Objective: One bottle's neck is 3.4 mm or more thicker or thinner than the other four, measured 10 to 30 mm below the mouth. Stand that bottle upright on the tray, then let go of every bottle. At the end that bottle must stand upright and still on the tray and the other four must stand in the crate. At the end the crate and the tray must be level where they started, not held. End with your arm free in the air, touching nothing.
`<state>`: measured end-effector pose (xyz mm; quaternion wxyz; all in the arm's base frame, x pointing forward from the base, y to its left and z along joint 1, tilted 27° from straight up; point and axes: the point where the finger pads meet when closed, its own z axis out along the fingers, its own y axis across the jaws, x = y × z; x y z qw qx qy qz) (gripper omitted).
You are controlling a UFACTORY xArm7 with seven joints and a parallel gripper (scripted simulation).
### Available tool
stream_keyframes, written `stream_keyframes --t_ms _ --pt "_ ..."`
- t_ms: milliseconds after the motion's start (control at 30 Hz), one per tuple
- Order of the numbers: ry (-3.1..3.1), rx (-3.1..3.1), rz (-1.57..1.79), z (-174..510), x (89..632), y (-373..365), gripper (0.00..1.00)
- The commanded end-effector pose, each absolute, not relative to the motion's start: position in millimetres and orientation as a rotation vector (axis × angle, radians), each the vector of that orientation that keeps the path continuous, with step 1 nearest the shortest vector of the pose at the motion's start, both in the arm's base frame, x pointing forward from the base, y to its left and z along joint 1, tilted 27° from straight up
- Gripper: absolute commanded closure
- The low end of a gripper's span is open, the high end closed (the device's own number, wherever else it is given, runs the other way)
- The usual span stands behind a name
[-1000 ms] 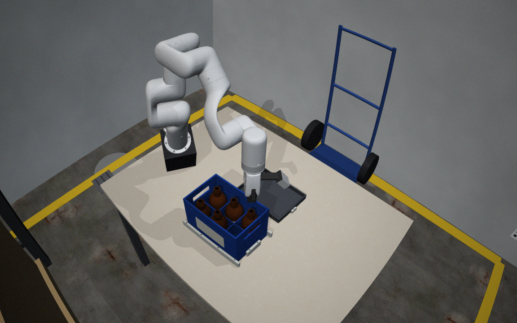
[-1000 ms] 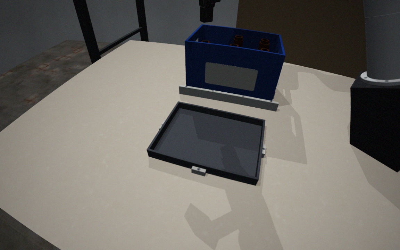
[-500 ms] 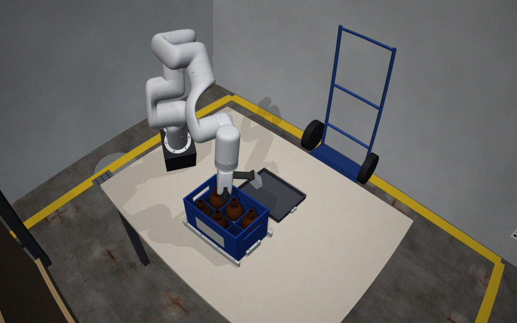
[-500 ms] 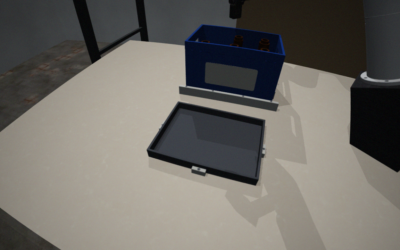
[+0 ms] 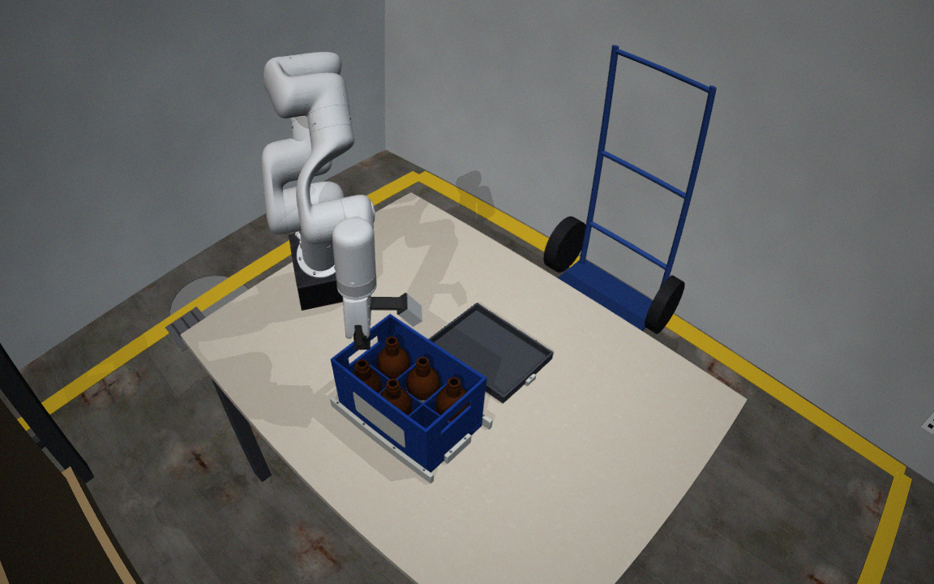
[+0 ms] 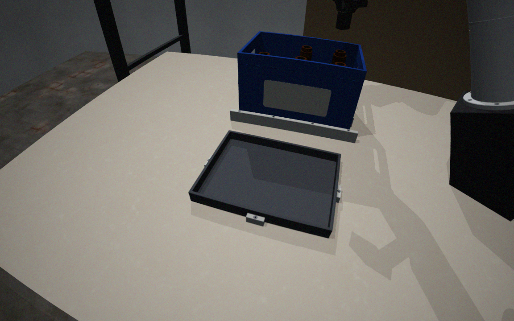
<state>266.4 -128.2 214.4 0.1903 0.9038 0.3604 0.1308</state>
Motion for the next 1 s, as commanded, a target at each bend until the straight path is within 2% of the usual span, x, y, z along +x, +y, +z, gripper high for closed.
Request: stream_keyframes --t_ms 0,67,100,967 --pt "1.017 2.532 0.385 216.2 258.5 -129.5 1.00" --pt "1.017 2.532 0.385 216.2 258.5 -129.5 1.00" --pt "1.017 2.532 0.385 216.2 258.5 -129.5 0.35" --pt "1.017 2.532 0.385 216.2 258.5 -129.5 0.35"
